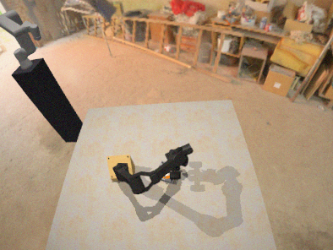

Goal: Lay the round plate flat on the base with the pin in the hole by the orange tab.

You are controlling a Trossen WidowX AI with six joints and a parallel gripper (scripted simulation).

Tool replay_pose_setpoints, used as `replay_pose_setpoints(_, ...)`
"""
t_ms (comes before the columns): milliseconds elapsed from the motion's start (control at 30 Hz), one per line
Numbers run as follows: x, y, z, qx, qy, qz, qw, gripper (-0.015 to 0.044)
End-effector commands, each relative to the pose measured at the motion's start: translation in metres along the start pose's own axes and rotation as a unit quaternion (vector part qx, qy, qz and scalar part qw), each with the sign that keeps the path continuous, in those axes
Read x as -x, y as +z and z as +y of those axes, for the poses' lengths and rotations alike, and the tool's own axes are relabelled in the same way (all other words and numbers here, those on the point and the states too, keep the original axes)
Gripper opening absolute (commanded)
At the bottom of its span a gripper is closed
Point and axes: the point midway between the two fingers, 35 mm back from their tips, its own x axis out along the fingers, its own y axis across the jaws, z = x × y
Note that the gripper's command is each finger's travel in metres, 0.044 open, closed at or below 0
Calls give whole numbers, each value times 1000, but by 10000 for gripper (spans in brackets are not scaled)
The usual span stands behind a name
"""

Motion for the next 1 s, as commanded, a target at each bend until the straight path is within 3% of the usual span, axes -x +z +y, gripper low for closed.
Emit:
replay_pose_setpoints(0,-4,-3,4,6,-3,3,1000,0)
replay_pose_setpoints(967,-5,-14,35,6,-2,3,1000,0)
